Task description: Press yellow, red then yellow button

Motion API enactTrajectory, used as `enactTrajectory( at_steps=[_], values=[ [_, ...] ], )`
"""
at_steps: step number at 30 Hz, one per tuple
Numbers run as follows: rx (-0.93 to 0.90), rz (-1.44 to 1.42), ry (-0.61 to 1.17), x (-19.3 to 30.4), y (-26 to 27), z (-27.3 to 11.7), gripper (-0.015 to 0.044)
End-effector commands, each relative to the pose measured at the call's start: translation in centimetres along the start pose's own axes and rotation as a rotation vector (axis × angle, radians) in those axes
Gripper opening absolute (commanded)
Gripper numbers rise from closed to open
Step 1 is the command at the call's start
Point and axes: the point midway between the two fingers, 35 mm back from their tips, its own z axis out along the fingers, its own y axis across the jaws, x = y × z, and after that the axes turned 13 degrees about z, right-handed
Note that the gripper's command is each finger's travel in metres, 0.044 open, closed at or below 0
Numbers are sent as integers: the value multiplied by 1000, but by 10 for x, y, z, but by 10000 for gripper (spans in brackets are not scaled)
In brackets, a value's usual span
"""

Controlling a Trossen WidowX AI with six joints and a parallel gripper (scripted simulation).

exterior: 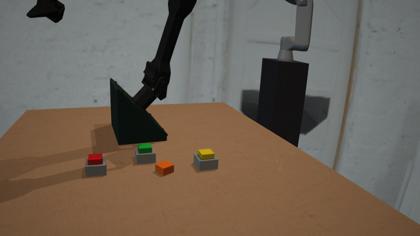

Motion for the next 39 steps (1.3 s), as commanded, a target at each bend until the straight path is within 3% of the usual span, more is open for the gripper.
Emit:
enactTrajectory(
  at_steps=[1, 13, 24, 34, 39],
  values=[
    [89, -200, 134, 72, 0, 18, 400],
    [283, -762, 542, 259, -39, 24, 400],
    [396, -1286, 1021, 401, -121, -35, 400],
    [404, -1342, 1080, 414, -132, -45, 400],
    [402, -1342, 1081, 434, -172, -19, 269]
  ],
)
